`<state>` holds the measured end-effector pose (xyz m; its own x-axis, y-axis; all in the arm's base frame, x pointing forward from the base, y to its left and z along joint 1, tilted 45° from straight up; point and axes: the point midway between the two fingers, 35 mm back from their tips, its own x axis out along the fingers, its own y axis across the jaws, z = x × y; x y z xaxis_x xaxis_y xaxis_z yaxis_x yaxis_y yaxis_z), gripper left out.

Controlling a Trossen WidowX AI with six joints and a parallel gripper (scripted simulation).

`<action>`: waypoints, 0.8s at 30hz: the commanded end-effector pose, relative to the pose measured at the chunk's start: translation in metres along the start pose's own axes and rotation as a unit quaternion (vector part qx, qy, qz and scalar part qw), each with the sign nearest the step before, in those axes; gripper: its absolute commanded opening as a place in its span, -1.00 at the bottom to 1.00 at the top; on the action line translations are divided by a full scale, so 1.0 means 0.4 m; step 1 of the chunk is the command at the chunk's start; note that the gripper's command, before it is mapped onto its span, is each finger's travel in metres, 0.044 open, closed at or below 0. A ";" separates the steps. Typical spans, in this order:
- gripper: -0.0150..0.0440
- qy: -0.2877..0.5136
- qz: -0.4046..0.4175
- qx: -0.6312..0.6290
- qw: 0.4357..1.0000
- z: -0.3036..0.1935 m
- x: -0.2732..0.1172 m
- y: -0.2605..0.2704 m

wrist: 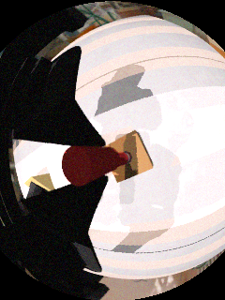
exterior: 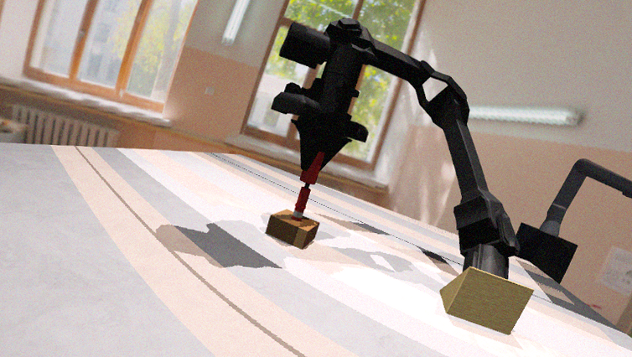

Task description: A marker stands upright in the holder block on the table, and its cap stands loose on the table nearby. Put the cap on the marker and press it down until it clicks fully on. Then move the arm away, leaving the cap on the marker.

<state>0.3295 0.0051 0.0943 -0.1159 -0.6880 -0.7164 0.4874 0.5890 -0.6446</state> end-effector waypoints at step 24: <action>-0.49 -0.003 -0.001 0.000 1.000 -0.001 0.107 -0.004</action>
<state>0.3266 -0.0098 0.0798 -0.0757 -0.6885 -0.7213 0.4856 0.6063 -0.6297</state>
